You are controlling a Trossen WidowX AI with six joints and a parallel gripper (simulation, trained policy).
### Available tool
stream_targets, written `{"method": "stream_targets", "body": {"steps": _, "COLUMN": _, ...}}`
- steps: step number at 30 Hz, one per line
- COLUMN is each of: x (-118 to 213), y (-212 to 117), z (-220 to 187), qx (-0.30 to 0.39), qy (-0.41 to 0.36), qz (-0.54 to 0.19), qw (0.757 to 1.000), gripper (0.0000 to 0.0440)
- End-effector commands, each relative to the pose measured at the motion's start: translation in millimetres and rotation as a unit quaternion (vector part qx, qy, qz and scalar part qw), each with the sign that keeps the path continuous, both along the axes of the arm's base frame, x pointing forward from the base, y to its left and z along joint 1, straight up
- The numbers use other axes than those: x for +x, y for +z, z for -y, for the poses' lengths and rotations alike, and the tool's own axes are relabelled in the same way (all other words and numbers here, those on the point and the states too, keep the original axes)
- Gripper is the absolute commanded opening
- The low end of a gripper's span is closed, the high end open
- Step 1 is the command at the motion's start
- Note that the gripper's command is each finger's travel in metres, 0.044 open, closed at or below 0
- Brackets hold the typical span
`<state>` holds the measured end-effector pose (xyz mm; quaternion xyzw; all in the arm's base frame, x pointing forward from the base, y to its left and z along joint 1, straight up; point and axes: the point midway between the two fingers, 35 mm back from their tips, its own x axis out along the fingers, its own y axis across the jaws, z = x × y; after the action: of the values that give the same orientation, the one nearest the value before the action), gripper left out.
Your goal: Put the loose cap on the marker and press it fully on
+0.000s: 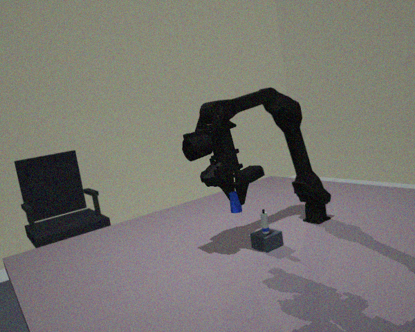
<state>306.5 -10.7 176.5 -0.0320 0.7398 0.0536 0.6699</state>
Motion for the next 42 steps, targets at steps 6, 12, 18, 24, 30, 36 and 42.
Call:
{"method": "stream_targets", "body": {"steps": 6, "x": -19.3, "y": 8.8, "z": -22.9, "qx": 0.002, "qy": 0.019, "qz": 0.005, "qw": 1.0, "gripper": 0.0}}
{"method": "stream_targets", "body": {"steps": 12, "x": -30.8, "y": 10.2, "z": -28.6, "qx": 0.001, "qy": 0.027, "qz": 0.005, "qw": 1.0, "gripper": 0.0}}
{"method": "stream_targets", "body": {"steps": 18, "x": -42.0, "y": 9.1, "z": -30.4, "qx": 0.0, "qy": 0.032, "qz": 0.001, "qw": 0.999, "gripper": 0.0}}
{"method": "stream_targets", "body": {"steps": 24, "x": -52.2, "y": 6.9, "z": -30.8, "qx": -0.002, "qy": 0.036, "qz": -0.004, "qw": 0.999, "gripper": 0.0}}
{"method": "stream_targets", "body": {"steps": 30, "x": -60.8, "y": 4.4, "z": -30.6, "qx": -0.003, "qy": 0.038, "qz": -0.01, "qw": 0.999, "gripper": 0.0}}
{"method": "stream_targets", "body": {"steps": 36, "x": -66.0, "y": 0.8, "z": -30.2, "qx": -0.005, "qy": 0.04, "qz": -0.013, "qw": 0.999, "gripper": 0.0}}
{"method": "stream_targets", "body": {"steps": 42, "x": -67.6, "y": -7.6, "z": -29.5, "qx": -0.006, "qy": 0.04, "qz": -0.017, "qw": 0.999, "gripper": 0.0}}
